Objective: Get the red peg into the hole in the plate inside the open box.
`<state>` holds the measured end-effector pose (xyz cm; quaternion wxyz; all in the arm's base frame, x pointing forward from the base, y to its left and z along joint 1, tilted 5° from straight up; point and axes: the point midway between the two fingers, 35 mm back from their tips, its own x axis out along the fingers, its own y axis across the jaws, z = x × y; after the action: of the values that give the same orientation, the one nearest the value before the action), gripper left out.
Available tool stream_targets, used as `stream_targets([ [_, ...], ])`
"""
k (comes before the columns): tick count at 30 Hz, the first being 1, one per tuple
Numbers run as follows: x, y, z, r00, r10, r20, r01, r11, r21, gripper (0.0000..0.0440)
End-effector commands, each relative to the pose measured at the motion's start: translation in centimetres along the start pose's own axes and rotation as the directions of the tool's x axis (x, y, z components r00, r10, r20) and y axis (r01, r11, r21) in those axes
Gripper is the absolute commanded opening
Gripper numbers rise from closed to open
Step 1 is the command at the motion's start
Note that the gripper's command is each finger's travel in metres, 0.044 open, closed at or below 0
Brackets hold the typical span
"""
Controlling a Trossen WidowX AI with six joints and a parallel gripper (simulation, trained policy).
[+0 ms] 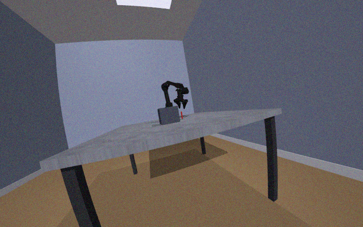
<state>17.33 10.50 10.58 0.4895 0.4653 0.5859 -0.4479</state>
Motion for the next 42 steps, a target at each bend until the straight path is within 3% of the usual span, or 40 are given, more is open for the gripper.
stream_targets([
  [1,1.4,-0.3,0.4,1.0,-0.023,0.017,0.023,1.0,-0.006,0.044],
  [16,6.1,-0.3,1.9,0.998,-0.025,0.06,0.024,1.0,0.016,0.0423],
  [19,6.8,-0.1,1.9,0.998,-0.018,0.063,0.018,1.0,0.01,0.0371],
  [34,7.7,1.7,1.3,0.999,0.014,0.052,-0.01,0.997,-0.071,0.0001],
  [42,5.2,3.0,0.7,0.995,0.1,-0.004,-0.1,0.993,-0.061,0.0],
])
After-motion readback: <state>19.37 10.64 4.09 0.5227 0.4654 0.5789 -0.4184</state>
